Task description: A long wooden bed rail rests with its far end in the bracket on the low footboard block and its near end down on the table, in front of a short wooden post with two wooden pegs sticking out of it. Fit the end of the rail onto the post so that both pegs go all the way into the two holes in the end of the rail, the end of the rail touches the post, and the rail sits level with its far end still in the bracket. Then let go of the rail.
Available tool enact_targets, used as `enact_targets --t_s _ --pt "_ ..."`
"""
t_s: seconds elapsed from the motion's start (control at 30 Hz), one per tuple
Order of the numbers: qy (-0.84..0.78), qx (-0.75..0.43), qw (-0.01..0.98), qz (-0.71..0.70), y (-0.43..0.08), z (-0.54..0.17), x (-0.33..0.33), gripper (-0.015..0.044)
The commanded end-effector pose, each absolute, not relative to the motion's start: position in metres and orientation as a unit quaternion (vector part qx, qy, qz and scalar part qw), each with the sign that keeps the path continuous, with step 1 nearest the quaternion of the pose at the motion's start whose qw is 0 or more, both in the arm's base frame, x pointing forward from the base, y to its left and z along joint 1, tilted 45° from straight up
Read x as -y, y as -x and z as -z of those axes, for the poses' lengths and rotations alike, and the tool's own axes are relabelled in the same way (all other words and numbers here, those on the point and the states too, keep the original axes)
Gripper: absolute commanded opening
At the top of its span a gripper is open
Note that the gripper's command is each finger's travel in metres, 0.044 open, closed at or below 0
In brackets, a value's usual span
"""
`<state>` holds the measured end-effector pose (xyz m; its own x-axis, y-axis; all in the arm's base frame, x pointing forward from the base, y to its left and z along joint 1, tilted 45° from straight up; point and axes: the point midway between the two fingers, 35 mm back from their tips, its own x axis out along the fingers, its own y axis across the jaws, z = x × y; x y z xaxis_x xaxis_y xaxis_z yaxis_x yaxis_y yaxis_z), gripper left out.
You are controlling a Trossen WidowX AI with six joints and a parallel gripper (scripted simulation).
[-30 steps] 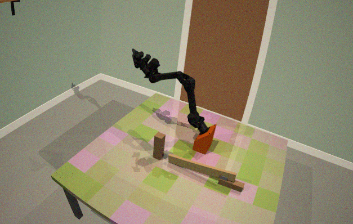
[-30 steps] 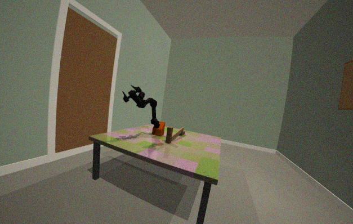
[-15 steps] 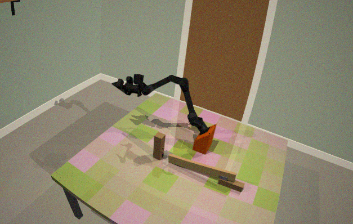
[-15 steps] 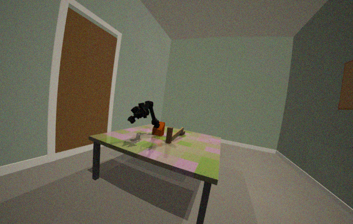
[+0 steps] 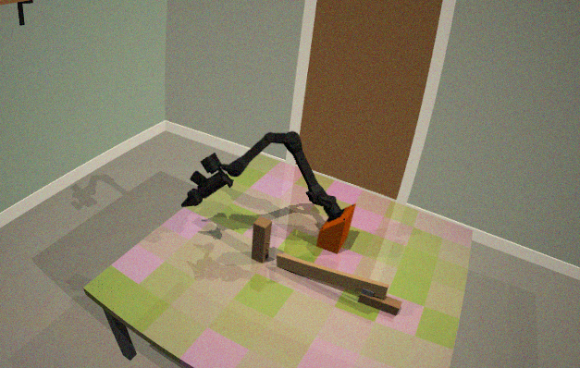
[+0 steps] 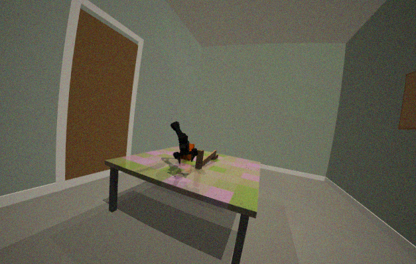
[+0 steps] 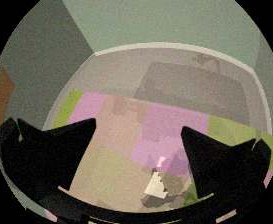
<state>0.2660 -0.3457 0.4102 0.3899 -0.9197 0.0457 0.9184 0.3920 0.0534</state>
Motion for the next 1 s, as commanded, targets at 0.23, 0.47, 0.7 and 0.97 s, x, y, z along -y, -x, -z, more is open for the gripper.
enact_targets --t_s 0.23,0.47,0.7,0.97 --pt "0.120 -0.288 0.852 0.420 -0.356 -0.266 0.271 0.0440" --pt "0.254 -0.478 0.798 0.264 -0.377 -0.173 0.198 0.0440" --pt "0.425 -0.622 0.655 0.052 -0.359 -0.093 0.116 0.0440" --pt "0.624 -0.671 0.329 -0.229 -0.288 -0.039 0.040 0.0440"
